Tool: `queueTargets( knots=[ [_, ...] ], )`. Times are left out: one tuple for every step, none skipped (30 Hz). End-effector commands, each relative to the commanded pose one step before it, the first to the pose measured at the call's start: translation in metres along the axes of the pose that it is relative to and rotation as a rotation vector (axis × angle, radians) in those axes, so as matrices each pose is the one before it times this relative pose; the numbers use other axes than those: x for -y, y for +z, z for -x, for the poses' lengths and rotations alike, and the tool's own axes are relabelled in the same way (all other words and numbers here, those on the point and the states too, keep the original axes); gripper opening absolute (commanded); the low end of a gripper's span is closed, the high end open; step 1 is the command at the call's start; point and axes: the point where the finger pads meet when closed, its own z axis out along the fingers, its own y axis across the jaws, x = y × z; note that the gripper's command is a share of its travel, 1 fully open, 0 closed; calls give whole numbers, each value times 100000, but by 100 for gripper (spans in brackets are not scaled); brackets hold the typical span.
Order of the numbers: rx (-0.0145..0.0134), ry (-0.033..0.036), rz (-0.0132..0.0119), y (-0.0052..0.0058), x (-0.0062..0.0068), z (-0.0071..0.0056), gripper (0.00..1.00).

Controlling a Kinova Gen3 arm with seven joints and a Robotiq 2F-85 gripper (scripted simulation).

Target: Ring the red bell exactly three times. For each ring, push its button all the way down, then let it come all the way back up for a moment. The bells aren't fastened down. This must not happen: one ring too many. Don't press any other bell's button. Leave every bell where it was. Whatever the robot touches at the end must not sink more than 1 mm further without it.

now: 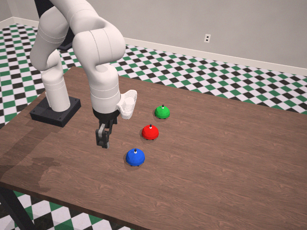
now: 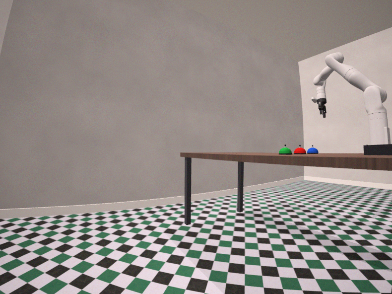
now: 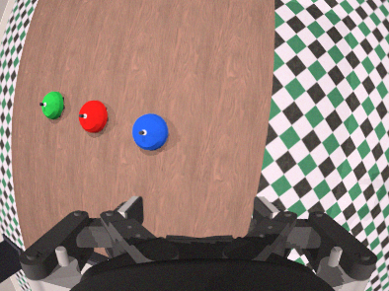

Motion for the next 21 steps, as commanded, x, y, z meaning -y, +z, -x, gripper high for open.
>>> queueTargets(
  knots=[
    [814, -12311, 662, 2066, 3108, -2464, 100],
    [363, -5487, 704, 925, 902, -920, 100],
    [382, -5751, 732, 944, 936, -972, 100],
    [395, -5983, 753, 954, 963, -1022, 100],
    [401, -6177, 769, 954, 981, -1068, 100],
    [400, -6331, 779, 945, 989, -1109, 100],
    [392, -6440, 783, 928, 987, -1146, 100],
    [376, -6502, 781, 874, 933, -1121, 100],
    [355, -6514, 773, 849, 921, -1157, 100],
    [327, -6474, 760, 828, 916, -1206, 100],
    [295, -6383, 742, 801, 904, -1248, 100],
    [260, -6238, 720, 770, 888, -1287, 100],
    [223, -6043, 692, 686, 788, -1188, 100],
    [0, 0, 0, 0, 0, 0, 100],
    [0, 0, 0, 0, 0, 0, 100],
    [186, -5797, 661, 632, 730, -1158, 100],
    [150, -5504, 625, 578, 669, -1115, 100],
    [116, -5168, 586, 523, 606, -1062, 100],
    [86, -4794, 543, 468, 541, -997, 100],
    [59, -4387, 497, 414, 477, -923, 100],
    [38, -3953, 449, 362, 415, -840, 100]
  ],
)
